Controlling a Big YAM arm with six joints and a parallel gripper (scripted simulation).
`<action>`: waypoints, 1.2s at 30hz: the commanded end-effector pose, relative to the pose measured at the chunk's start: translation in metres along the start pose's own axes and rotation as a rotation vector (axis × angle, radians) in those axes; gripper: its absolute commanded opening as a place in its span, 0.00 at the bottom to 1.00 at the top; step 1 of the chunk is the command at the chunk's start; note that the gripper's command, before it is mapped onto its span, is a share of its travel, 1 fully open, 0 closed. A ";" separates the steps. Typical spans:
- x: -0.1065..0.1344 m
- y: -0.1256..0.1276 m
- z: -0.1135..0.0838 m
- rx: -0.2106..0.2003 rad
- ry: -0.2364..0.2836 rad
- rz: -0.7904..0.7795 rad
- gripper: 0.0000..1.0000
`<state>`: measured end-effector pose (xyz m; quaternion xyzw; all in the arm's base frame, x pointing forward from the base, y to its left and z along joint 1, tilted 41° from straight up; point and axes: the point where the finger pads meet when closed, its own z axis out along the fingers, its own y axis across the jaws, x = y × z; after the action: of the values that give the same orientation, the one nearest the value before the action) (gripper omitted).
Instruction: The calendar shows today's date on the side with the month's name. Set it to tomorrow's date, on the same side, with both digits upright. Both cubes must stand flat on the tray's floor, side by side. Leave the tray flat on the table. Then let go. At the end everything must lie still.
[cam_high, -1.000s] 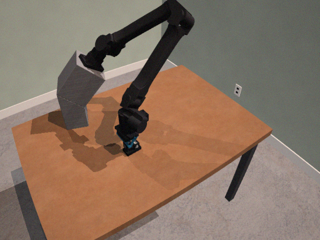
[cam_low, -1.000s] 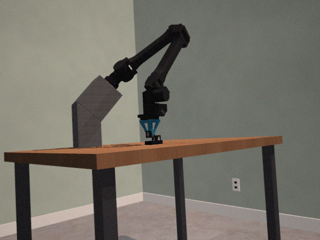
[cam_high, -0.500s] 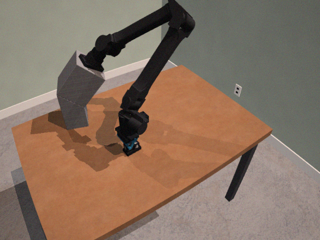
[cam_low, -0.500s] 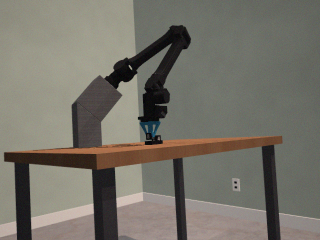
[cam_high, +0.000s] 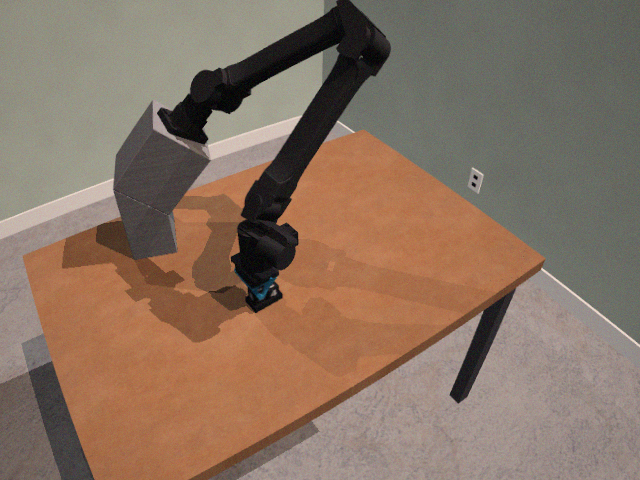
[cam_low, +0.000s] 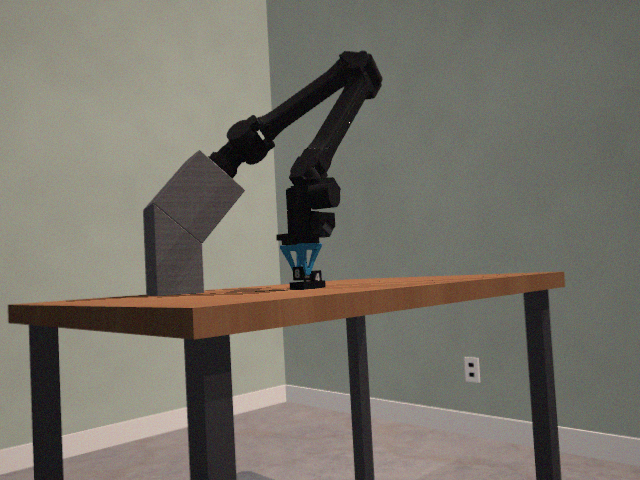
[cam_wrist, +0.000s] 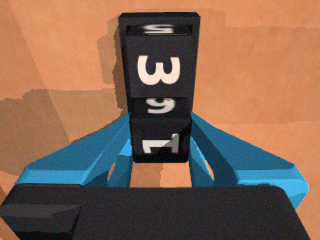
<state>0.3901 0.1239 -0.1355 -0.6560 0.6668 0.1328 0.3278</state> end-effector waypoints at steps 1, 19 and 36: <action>-0.006 -0.001 0.002 0.006 -0.005 -0.013 0.27; -0.006 -0.001 0.002 0.006 -0.004 -0.015 0.27; -0.007 0.000 0.001 0.007 -0.005 -0.035 0.27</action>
<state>0.3899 0.1244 -0.1356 -0.6569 0.6660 0.1327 0.3276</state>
